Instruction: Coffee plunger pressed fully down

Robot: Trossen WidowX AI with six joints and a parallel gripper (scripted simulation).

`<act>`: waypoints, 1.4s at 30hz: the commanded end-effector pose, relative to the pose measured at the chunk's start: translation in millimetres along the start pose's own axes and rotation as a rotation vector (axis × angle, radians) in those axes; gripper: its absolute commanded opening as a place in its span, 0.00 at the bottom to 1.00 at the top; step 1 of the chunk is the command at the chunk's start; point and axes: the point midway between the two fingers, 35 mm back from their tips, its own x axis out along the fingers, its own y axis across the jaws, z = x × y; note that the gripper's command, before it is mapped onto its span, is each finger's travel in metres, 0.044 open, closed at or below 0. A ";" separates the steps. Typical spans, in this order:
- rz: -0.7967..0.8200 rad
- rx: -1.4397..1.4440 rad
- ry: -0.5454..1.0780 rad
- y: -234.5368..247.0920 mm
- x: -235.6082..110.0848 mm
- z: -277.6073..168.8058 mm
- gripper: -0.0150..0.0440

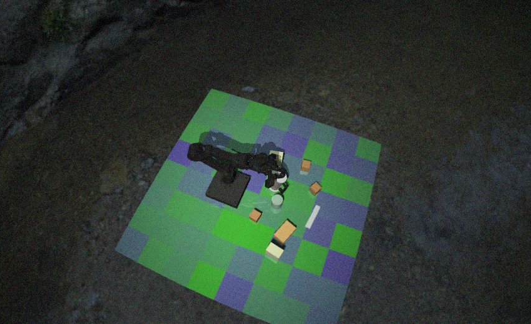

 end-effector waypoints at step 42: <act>0.003 0.004 0.021 -0.7 -73.6 46.5 1.00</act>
